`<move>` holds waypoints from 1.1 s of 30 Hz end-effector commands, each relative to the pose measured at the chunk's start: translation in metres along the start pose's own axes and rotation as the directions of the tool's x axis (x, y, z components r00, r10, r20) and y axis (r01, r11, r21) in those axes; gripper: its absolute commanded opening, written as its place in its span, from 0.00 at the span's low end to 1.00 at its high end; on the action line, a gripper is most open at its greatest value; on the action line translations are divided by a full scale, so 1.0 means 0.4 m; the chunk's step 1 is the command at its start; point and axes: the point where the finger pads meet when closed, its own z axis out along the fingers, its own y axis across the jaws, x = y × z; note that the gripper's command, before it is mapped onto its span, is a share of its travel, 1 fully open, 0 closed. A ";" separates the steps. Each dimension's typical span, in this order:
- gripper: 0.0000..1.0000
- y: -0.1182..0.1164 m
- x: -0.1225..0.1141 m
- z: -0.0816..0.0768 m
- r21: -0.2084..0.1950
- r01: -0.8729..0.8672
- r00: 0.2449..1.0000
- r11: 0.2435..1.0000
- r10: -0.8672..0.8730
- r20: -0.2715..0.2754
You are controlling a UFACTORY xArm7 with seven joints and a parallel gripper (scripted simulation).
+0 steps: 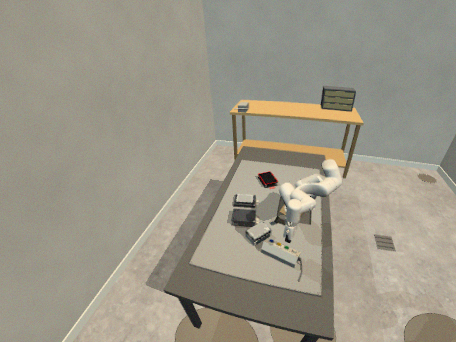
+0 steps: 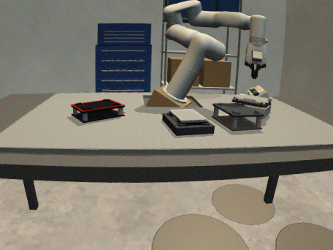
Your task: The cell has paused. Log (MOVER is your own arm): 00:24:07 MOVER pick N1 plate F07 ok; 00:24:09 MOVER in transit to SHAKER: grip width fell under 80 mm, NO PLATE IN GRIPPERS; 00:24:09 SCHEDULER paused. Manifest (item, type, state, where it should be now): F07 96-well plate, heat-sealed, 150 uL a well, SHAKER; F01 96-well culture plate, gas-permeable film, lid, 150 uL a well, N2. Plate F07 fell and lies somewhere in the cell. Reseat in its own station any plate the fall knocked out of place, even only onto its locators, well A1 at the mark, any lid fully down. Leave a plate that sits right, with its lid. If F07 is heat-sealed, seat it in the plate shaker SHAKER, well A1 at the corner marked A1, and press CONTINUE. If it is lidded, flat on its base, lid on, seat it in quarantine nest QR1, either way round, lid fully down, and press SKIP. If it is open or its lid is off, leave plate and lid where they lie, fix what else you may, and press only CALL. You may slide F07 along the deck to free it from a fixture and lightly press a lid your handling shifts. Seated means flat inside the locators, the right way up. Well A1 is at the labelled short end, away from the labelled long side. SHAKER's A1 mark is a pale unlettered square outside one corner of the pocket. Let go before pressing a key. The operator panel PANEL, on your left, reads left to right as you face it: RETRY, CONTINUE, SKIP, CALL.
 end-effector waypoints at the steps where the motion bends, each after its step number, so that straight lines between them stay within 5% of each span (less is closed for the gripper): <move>1: 0.00 -0.002 -0.002 0.016 0.002 0.001 1.000 1.000 -0.001 0.001; 20: 0.00 -0.002 -0.002 0.073 0.002 0.001 1.000 1.000 -0.001 0.002; 33: 0.00 -0.002 -0.002 0.074 0.002 0.001 1.000 1.000 -0.001 0.002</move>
